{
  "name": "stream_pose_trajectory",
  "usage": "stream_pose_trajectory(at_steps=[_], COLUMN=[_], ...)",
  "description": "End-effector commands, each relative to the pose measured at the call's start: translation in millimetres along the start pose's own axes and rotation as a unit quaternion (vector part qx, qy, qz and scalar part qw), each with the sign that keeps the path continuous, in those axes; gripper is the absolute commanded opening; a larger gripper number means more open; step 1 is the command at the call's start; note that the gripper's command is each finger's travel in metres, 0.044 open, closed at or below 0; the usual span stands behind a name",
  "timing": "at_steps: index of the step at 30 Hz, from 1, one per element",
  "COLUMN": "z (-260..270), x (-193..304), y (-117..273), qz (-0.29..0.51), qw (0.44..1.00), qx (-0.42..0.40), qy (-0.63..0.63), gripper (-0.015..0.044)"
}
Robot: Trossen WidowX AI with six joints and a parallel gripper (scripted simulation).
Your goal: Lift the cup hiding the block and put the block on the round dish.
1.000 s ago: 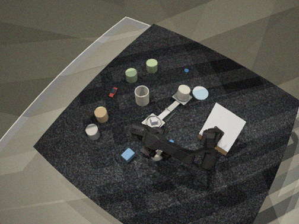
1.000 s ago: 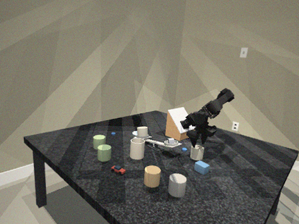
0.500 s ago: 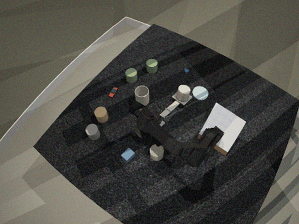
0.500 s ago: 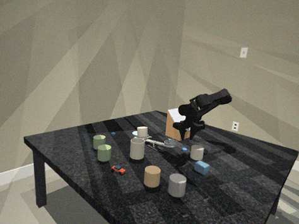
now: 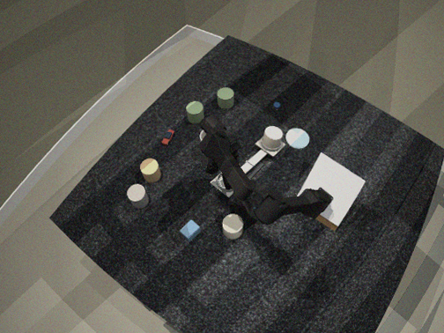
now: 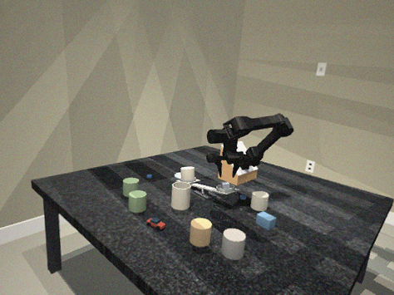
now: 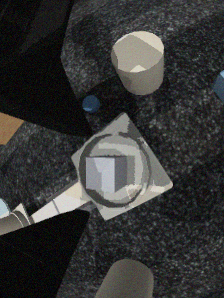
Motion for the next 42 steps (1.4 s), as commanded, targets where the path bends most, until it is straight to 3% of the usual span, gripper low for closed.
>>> stream_pose_trajectory(at_steps=[1,30,34,42], z=[-2,-1,-1,-1], x=[0,-1,-1,-1], y=[-5,-49,-49,-49], qz=[-0.004,-0.005,-0.005,-0.005], qw=[1.0,1.0,1.0,1.0], qx=[0.0,0.0,0.0,0.0], qy=[-0.002,-0.002,-0.002,-0.002], gripper=[0.026,0.026,0.0155,0.0082])
Point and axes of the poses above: the point midway between the two fingers, 35 mm back from their tips, its own y axis back along the fingers, its own z axis across the jaws, x = y × z, the point moved 3 cm from there along y, back along the fingers, and after that the axes turned 11 degrees about y, right-handed, at the moved point
